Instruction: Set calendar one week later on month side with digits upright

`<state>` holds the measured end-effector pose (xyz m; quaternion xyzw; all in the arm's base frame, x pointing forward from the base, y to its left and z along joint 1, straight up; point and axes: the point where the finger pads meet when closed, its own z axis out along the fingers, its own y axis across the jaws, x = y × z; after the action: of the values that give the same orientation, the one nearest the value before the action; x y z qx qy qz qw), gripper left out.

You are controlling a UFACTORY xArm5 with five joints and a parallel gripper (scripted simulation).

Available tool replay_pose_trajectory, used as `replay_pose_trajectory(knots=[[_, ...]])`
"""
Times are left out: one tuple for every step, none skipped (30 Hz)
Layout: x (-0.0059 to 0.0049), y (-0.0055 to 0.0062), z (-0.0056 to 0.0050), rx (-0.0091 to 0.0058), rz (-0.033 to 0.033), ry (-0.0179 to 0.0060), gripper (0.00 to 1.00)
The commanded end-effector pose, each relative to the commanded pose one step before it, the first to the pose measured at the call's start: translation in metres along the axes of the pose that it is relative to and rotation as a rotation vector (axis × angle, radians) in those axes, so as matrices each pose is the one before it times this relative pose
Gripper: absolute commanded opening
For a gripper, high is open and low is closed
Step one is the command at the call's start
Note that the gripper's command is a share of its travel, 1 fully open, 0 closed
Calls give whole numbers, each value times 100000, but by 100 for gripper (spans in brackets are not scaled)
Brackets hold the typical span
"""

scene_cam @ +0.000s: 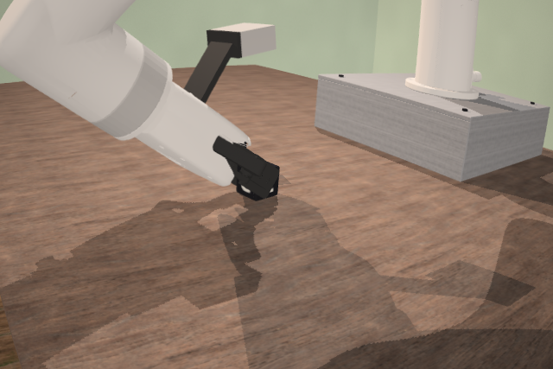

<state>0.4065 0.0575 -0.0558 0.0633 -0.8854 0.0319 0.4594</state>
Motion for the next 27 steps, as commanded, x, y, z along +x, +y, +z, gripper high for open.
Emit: replay_pose_trajectory(knots=[[17, 0, -173, 0, -1, -359, 33], [0, 0, 0, 0, 0, 0, 33], [0, 0, 0, 0, 0, 0, 37], [0, 0, 0, 0, 0, 0, 37], [0, 0, 0, 0, 0, 0, 37], [0, 0, 0, 0, 0, 0, 37], [0, 0, 0, 0, 0, 0, 37], [0, 0, 0, 0, 0, 0, 41], [0, 0, 0, 0, 0, 0, 41], [0, 0, 0, 0, 0, 0, 41], [0, 0, 0, 0, 0, 0, 45], [0, 0, 0, 0, 0, 0, 45], [0, 0, 0, 0, 0, 0, 45], [0, 0, 0, 0, 0, 0, 49], [0, 0, 0, 0, 0, 0, 49], [0, 0, 0, 0, 0, 0, 49], [0, 0, 0, 0, 0, 0, 71], [0, 0, 0, 0, 0, 0, 71], [0, 0, 0, 0, 0, 0, 71], [0, 0, 0, 0, 0, 0, 71], [0, 0, 0, 0, 0, 0, 71], [0, 0, 0, 0, 0, 0, 71], [0, 0, 0, 0, 0, 0, 71], [0, 0, 0, 0, 0, 0, 71], [0, 0, 0, 0, 0, 0, 71], [0, 0, 0, 0, 0, 0, 71], [0, 0, 0, 0, 0, 0, 71]])
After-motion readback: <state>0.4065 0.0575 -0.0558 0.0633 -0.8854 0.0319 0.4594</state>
